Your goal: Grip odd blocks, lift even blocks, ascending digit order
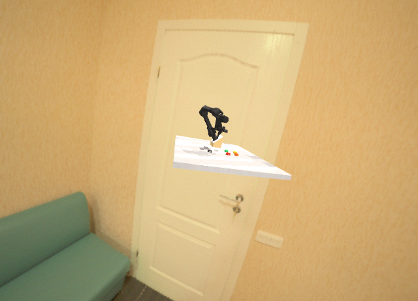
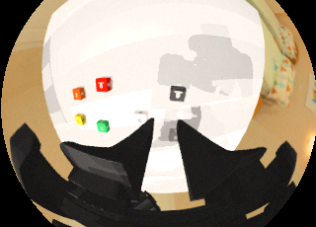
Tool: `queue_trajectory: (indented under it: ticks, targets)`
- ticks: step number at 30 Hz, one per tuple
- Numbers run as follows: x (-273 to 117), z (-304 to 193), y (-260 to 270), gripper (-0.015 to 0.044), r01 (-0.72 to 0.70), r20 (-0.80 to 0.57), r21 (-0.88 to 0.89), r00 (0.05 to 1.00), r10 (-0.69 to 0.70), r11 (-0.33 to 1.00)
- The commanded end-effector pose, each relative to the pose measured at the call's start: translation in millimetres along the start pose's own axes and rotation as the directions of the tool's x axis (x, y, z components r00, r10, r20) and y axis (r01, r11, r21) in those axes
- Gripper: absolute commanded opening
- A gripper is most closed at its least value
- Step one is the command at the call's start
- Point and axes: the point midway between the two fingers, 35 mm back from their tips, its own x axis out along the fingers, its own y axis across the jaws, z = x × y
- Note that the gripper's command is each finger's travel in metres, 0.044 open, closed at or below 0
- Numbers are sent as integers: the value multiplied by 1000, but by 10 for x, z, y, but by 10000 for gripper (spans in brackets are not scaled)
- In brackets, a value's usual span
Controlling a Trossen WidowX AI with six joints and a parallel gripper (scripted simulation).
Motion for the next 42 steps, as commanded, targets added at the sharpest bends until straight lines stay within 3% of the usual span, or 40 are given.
queue_trajectory:
  ticks: [1,8,15,22,26,42]
  targets:
    - [-18,-245,663,120,-21,-8,-36,1000,21,999]
    - [19,-968,1534,120,-3,-15,-34,1000,2,999]
    - [38,-1099,1628,120,6,-15,-32,1000,-6,999]
    - [824,-1105,1618,304,8,-13,-31,1000,-9,999]
    - [849,-1109,1615,400,9,-13,-31,1000,-9,999]
    - [1066,-1106,1614,400,9,-13,-31,1000,-10,999]
